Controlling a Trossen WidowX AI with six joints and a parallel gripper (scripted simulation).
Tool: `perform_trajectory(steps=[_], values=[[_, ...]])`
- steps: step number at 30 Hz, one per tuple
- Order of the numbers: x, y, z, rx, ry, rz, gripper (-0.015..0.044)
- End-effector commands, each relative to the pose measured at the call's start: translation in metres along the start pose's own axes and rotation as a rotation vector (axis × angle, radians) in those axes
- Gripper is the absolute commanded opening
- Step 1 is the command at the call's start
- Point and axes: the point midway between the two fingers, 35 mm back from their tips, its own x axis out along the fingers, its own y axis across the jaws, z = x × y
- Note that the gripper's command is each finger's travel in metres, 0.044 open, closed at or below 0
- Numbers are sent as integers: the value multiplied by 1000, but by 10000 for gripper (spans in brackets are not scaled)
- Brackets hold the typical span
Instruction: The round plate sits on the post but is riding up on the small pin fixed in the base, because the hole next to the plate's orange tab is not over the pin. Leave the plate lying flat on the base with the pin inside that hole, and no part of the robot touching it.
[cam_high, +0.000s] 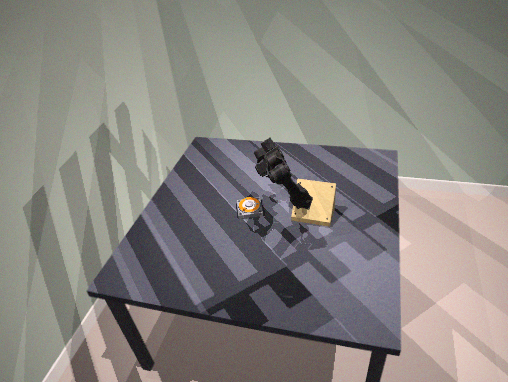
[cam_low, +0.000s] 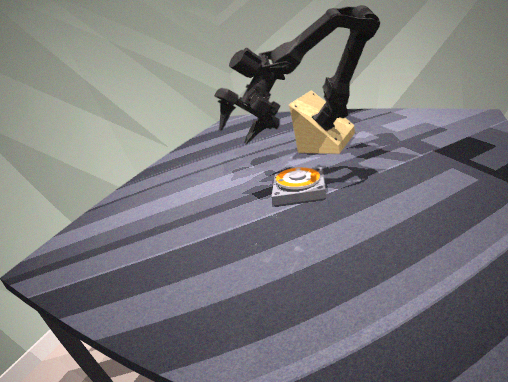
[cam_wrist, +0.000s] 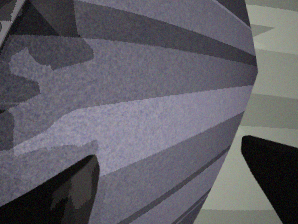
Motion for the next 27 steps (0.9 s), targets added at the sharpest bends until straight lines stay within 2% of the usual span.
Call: perform_trajectory(steps=[1, 5, 8, 10, 15, 19, 27], values=[[1, 0, 2, 12, -3, 9, 374], [6, 9, 53, 260, -33, 208, 269], [2, 24, 103, 483, 10, 395, 190], [0, 28, 112, 526, 26, 431, 137], [-27, 65, 185, 842, 237, 675, 6], [-39, 78, 205, 926, 325, 730, 0], [-39, 80, 204, 926, 325, 730, 0]])
